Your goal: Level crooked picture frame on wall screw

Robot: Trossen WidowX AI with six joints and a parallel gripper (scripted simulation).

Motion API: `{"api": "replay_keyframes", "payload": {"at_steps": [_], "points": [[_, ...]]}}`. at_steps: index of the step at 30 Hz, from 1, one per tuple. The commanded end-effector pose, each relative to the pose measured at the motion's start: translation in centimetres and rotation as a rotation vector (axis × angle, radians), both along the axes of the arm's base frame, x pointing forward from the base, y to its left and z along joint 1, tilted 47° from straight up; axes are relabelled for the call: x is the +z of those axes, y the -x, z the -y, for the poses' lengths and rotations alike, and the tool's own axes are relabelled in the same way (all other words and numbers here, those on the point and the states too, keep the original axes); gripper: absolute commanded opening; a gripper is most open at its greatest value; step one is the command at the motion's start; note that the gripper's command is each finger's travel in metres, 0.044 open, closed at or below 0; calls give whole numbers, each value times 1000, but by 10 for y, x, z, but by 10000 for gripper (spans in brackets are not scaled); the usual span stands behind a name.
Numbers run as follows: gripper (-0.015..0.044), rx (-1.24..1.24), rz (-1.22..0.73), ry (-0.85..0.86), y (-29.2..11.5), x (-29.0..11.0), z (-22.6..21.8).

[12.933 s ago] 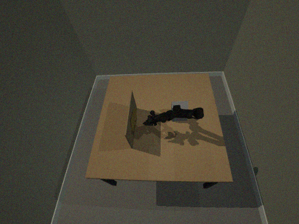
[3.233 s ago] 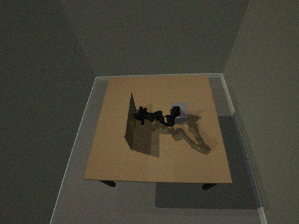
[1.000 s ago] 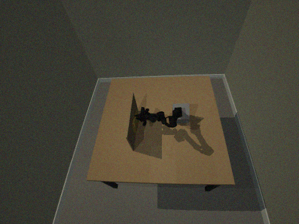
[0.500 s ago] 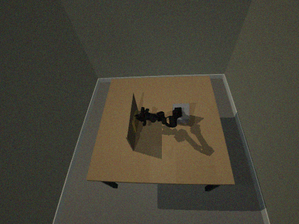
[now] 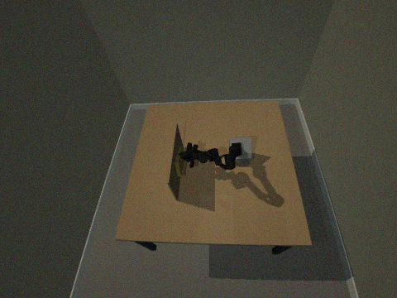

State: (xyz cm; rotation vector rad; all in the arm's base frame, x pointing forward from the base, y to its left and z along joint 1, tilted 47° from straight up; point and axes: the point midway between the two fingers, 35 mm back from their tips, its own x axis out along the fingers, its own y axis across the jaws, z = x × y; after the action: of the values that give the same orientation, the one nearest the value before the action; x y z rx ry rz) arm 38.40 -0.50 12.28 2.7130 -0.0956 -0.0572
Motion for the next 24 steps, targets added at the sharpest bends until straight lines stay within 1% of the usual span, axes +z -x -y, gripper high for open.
{"api": "replay_keyframes", "payload": {"at_steps": [1,24], "points": [[0,-9,15,-5,0,6,2],[0,-9,15,-5,0,11,0]]}}
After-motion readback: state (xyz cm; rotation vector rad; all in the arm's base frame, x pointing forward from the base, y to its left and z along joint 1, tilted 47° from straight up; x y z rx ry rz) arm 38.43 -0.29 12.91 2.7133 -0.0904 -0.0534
